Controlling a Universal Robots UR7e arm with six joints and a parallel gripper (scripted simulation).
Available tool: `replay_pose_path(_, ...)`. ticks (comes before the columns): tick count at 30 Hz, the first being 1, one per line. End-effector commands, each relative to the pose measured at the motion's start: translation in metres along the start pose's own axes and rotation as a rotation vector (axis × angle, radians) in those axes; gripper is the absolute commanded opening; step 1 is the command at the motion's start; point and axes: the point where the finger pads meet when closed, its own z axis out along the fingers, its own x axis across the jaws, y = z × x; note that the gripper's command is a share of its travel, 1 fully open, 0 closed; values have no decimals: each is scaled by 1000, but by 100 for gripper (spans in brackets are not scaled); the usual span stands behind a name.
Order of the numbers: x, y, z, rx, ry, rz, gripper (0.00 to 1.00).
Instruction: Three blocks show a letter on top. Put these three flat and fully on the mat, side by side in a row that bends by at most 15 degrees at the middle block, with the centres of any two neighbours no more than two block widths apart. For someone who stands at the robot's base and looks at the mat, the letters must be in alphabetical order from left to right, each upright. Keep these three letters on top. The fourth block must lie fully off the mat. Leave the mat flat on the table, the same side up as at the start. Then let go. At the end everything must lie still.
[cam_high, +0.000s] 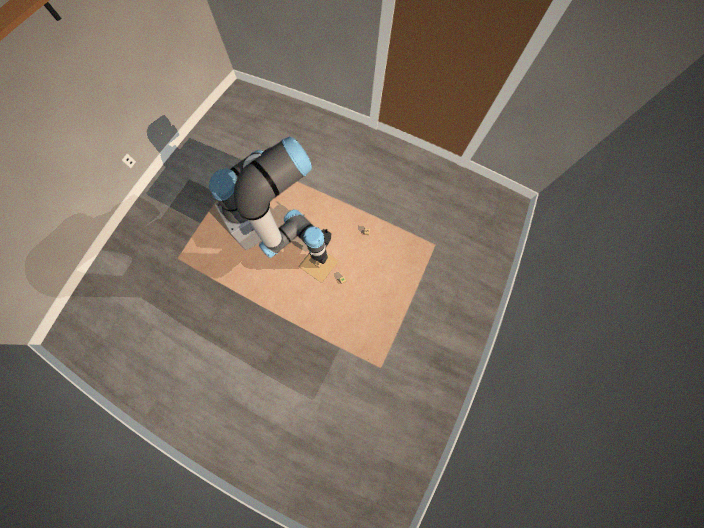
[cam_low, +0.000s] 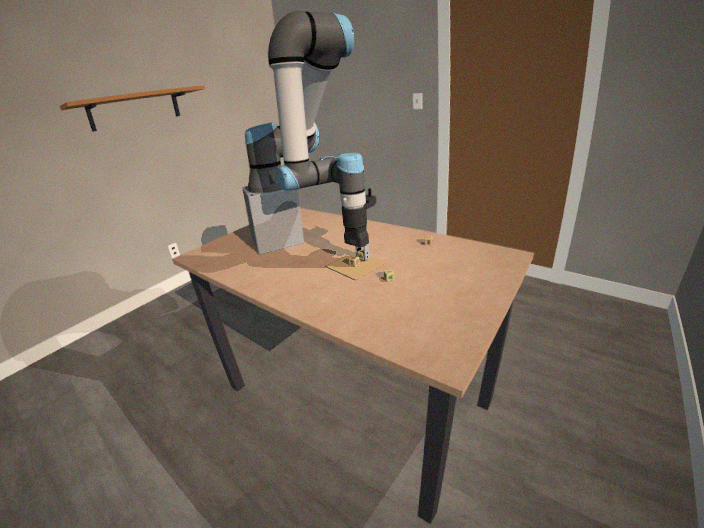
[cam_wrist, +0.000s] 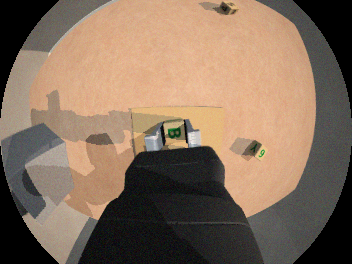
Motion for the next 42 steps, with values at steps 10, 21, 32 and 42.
replay_pose_path(10, 0, 0, 0, 0, 1, 0, 49)
replay_pose_path(21, 0, 0, 0, 0, 1, 0, 49)
replay_pose_path(32, 0, 0, 0, 0, 1, 0, 49)
replay_pose_path(42, 0, 0, 3, 0, 1, 0, 49)
